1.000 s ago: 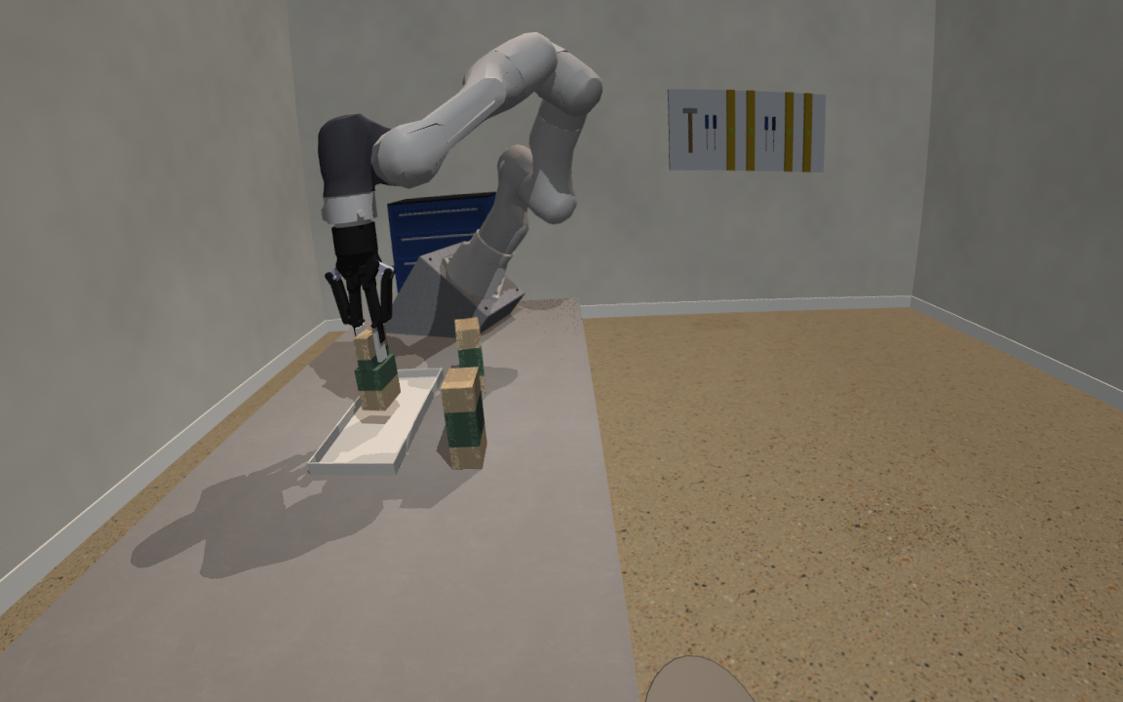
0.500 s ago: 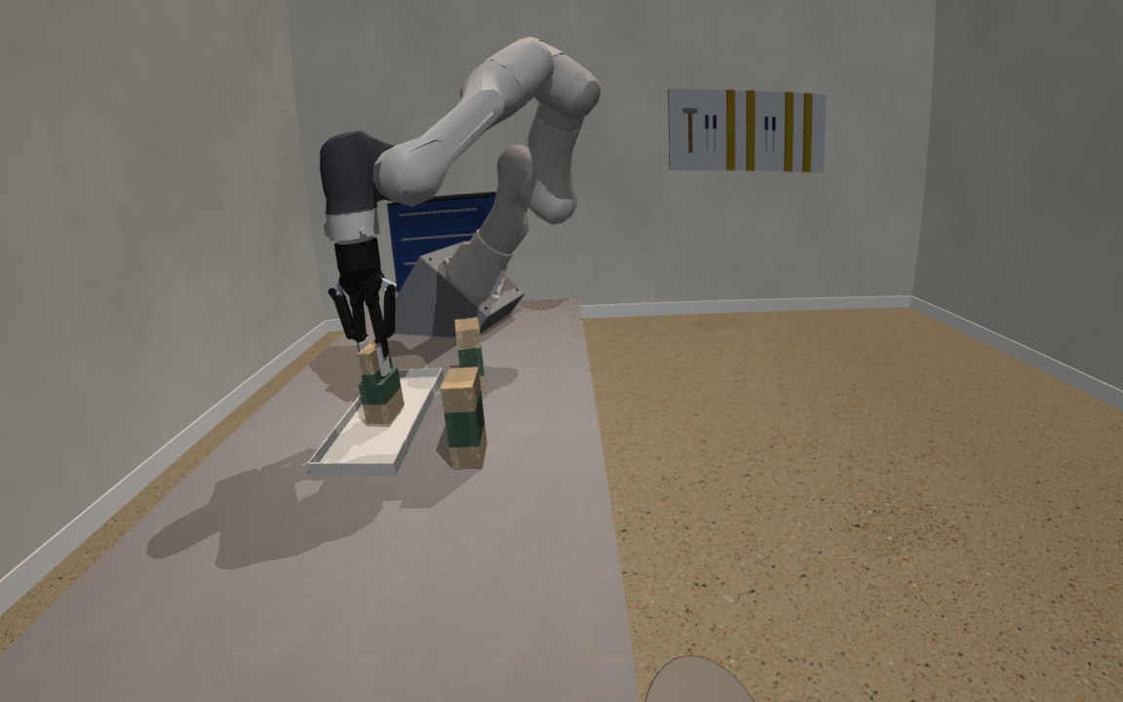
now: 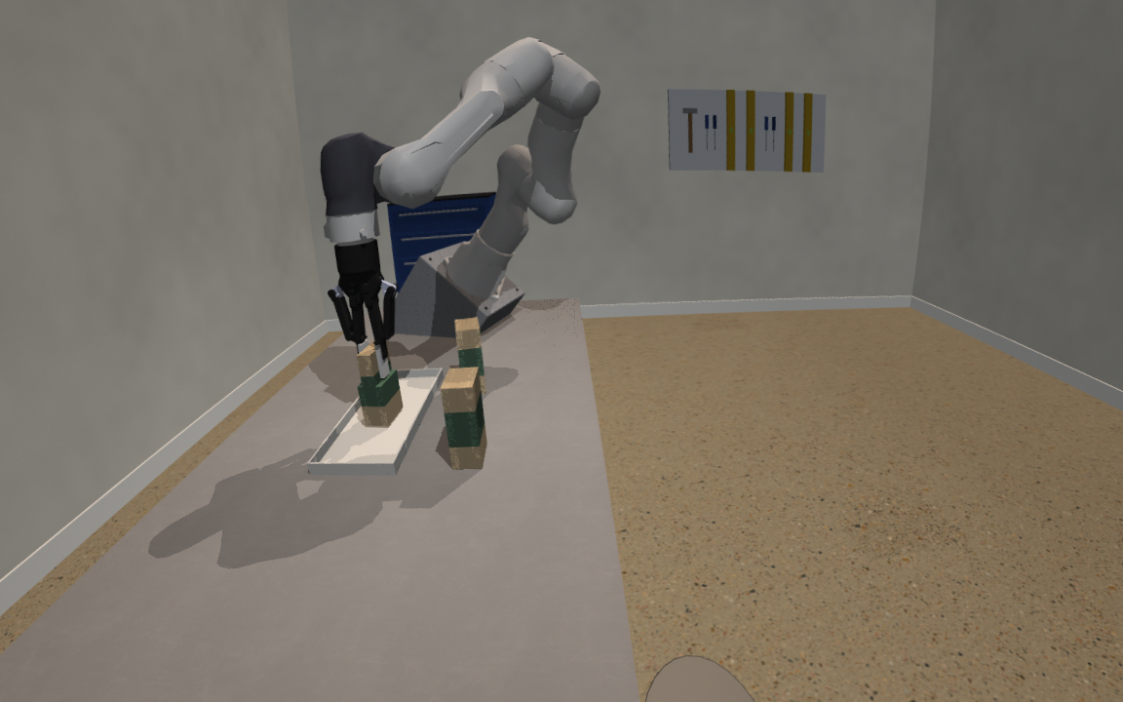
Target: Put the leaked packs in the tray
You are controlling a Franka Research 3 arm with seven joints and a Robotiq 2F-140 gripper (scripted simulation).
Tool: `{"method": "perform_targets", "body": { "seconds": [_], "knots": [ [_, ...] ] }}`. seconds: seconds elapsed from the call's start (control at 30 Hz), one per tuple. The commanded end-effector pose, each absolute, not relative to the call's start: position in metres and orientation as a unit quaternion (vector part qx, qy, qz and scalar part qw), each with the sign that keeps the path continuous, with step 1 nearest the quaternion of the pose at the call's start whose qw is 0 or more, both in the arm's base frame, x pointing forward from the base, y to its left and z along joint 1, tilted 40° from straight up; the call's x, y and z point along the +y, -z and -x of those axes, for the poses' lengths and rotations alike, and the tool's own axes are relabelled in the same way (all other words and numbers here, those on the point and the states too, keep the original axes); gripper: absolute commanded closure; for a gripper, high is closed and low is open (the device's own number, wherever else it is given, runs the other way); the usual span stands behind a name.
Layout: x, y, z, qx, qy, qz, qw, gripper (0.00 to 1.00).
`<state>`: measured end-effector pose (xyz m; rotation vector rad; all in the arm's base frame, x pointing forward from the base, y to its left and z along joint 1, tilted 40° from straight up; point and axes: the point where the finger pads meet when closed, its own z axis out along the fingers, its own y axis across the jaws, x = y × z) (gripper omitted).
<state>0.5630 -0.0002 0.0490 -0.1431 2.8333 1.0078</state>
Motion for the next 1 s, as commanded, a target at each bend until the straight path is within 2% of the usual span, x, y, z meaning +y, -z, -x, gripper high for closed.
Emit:
{"method": "perform_targets", "body": {
  "seconds": [0.0,0.83,0.87,0.97],
  "knots": [
    [-0.0016,-0.0487,-0.5642,0.939,-0.333,0.048,0.069,0.77],
    [-0.0016,-0.0487,-0.5642,0.939,-0.333,0.048,0.069,0.77],
    [-0.0016,-0.0487,-0.5642,0.939,-0.333,0.048,0.069,0.47],
    [-0.0016,-0.0487,-0.5642,0.939,-0.333,0.048,0.069,0.47]
  ]
}}
